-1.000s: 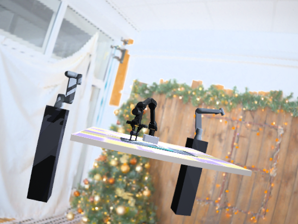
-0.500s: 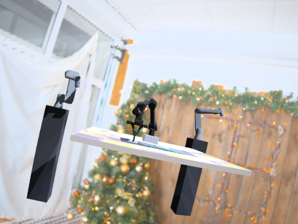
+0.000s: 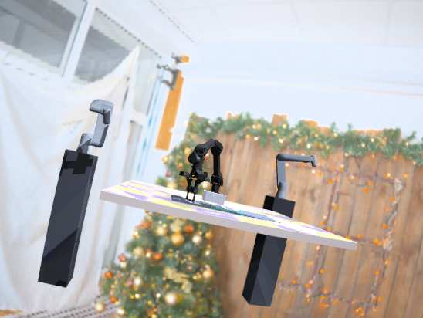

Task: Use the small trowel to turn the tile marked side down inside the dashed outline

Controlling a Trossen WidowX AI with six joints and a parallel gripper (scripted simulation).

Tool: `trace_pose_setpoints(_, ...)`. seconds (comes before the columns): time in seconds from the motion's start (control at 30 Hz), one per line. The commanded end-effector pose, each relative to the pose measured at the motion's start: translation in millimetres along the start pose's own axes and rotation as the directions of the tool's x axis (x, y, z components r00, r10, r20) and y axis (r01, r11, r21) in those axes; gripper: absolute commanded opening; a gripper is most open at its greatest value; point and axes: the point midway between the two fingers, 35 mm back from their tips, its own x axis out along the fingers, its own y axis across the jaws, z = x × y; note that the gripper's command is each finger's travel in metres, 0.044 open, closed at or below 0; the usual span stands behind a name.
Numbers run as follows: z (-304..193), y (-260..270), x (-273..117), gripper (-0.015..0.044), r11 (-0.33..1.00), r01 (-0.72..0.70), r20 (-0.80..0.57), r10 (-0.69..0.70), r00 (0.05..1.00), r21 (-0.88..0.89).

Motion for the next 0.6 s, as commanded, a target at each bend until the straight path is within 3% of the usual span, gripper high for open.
trace_pose_setpoints(0.0,0.5,0.6,0.4,0.0130,0.991,-0.002,0.001,0.002,1.000,-0.134)
trace_pose_setpoints(0.2,0.5,0.6,0.5,0.0130,0.953,-0.002,0.001,0.002,1.000,-0.304)
trace_pose_setpoints(0.4,0.5,0.6,0.5,0.0130,0.946,-0.002,0.001,0.002,1.000,-0.323)
trace_pose_setpoints(0.57,0.5,0.6,0.5,0.0261,0.946,-0.002,0.001,0.002,1.000,-0.323)
